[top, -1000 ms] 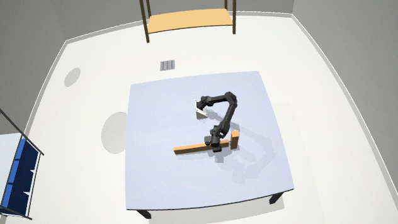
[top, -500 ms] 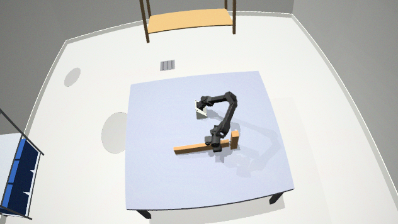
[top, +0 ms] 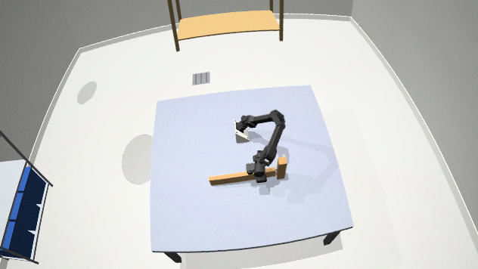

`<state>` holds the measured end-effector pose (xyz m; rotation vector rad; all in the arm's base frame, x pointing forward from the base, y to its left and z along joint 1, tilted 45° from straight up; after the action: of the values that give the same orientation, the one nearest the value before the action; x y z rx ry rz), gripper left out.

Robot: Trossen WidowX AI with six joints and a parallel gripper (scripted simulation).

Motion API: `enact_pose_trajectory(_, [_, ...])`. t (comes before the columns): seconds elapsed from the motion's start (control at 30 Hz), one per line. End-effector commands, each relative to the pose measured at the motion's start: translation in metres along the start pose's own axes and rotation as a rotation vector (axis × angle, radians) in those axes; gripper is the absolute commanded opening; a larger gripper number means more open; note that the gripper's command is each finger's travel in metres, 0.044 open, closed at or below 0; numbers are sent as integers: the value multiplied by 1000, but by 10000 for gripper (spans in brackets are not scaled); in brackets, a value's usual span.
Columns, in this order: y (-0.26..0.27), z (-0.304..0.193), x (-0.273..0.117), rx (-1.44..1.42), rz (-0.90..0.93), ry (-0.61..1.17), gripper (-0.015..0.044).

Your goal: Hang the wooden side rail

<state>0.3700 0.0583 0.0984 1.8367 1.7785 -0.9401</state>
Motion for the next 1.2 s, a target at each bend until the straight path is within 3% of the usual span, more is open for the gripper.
enact_pose_trajectory(0.0, [0, -2, -3, 2, 8, 4, 0])
enact_pose_trajectory(1.17, [-1, -5, -3, 2, 8, 4, 0])
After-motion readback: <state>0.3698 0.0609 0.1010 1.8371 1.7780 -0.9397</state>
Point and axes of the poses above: the point midway between the two fingers, 35 mm back from their tips, its own x axis out along the fingers, its own y axis across the jaws, z = x × y, the point moved 4 cm from there along -x, back along the fingers, and after that the axes turned 15 degrees about x, right-handed, at the moved point
